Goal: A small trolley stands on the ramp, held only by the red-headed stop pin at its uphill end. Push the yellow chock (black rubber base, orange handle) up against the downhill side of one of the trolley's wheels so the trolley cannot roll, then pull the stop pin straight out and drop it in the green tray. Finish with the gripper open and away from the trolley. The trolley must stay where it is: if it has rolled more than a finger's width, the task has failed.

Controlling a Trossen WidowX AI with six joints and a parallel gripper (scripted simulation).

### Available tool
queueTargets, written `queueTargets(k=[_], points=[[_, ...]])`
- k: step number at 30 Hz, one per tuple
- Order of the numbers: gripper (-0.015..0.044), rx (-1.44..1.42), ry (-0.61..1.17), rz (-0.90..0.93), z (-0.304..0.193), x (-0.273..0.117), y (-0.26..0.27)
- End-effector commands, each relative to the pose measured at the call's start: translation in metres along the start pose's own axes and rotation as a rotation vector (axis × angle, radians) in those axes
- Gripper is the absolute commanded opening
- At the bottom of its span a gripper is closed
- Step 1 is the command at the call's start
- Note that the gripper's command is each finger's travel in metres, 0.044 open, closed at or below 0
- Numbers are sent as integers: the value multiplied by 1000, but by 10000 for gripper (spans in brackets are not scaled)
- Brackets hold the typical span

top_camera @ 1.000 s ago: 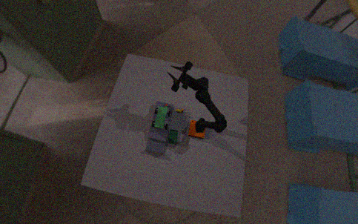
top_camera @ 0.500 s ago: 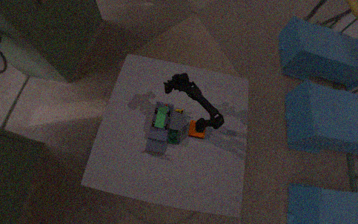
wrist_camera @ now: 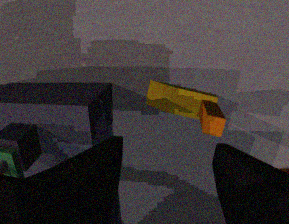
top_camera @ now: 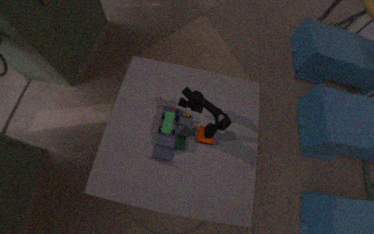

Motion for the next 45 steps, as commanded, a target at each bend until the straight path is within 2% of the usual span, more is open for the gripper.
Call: queueTargets(k=[1, 10, 25, 45], points=[[190, 109, 66, -132, -10, 12, -15], [190, 109, 66, -132, -10, 12, -15], [190, 109, 66, -132, -12, 53, -19], [190, 109, 66, -132, -14, 79, -23]])
Point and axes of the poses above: the point midway between the two fingers, 35 mm back from their tips, its own x axis out along the fingers, its own y axis across the jaws, z = x × y, the point moved 8 cm from there along -x, back along the fingers, and after that the axes turned 11 degrees about -x, right-handed, at the moved point
